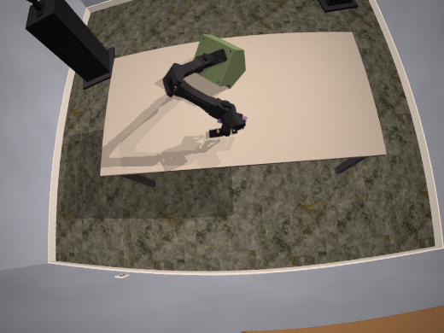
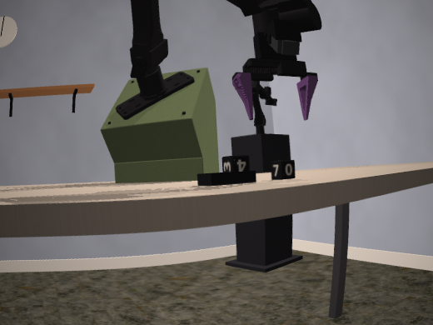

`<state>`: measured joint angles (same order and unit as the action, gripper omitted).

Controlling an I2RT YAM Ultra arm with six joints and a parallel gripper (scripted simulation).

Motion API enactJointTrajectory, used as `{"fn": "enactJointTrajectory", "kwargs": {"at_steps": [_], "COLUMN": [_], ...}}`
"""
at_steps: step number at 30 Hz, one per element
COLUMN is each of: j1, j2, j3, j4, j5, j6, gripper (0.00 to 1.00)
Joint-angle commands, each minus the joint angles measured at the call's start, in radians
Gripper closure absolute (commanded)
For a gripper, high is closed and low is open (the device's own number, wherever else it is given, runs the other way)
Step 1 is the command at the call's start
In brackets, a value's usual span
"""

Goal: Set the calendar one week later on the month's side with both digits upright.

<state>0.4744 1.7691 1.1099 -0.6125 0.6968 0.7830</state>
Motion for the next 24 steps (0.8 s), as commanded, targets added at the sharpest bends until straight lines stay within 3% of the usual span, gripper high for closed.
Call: {"fn": "enactJointTrajectory", "kwargs": {"at_steps": [1, 6, 9, 12, 24], "j1": [0.005, 0.001, 0.000, -0.003, -0.011], "j2": [-0.005, -0.005, -0.005, -0.004, -0.003], "j3": [0.001, -0.003, -0.003, -0.007, -0.015], "j4": [0.013, 0.020, 0.021, 0.028, 0.045], "j5": [0.001, 0.000, -0.001, -0.002, -0.004], "j6": [0.184, 0.359, 0.373, 0.541, 0.918], "gripper": [0.00, 0.00, 0.00, 0.00, 0.00]}}
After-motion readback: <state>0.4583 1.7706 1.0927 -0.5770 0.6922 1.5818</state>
